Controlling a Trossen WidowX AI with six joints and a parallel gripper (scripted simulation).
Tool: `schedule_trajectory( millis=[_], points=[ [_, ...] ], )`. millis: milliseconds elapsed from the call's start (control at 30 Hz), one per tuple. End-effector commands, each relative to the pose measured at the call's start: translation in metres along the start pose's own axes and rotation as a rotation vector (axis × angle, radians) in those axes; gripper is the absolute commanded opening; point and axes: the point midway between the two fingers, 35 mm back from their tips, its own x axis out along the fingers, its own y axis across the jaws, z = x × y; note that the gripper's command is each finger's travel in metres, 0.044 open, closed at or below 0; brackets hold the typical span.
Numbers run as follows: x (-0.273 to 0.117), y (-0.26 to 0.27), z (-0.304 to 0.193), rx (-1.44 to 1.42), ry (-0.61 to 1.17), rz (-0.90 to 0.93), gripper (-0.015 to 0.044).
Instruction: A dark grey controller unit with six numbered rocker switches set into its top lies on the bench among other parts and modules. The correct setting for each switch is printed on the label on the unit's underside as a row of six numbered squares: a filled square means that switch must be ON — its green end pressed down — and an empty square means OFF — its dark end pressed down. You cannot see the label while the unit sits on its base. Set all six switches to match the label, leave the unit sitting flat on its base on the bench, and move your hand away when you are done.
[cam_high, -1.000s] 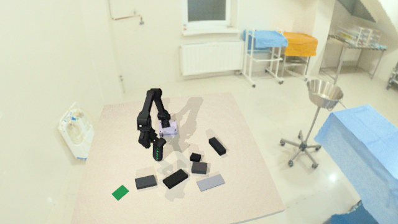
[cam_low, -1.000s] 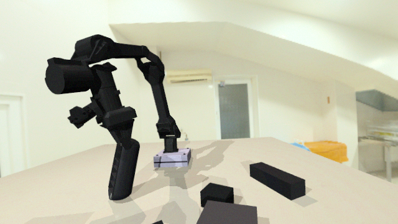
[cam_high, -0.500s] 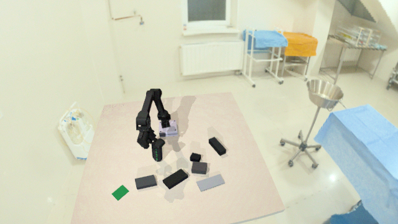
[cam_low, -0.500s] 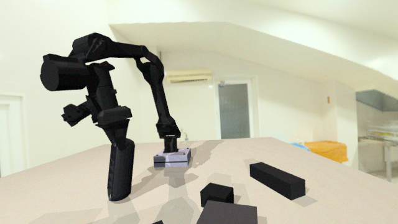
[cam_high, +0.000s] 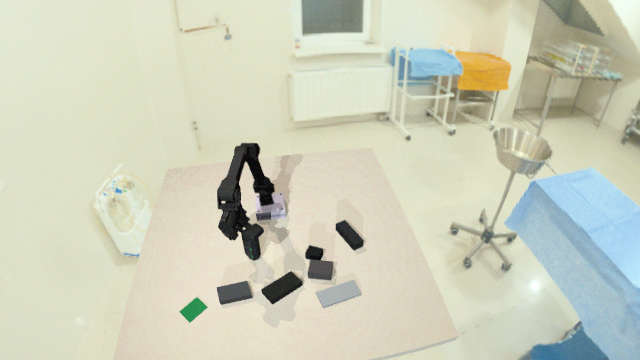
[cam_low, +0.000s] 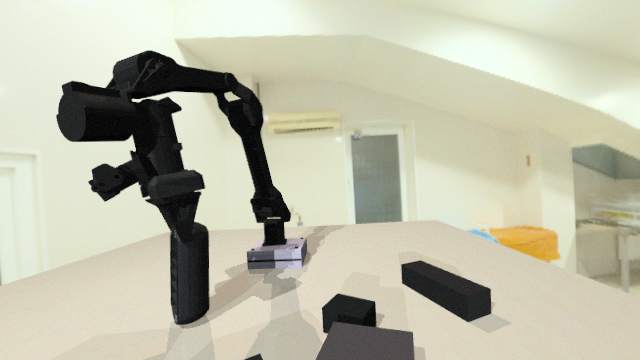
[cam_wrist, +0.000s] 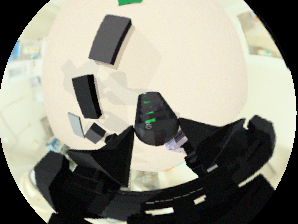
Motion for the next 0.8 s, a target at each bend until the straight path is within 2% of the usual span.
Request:
schedule_trajectory(
  millis=[0, 767],
  points=[
    [0.001, 0.001, 0.007, -0.007, -0.018, -0.001, 0.0335],
    [0.000, 0.001, 0.024, -0.007, -0.074, -0.001, 0.0336]
  ],
)
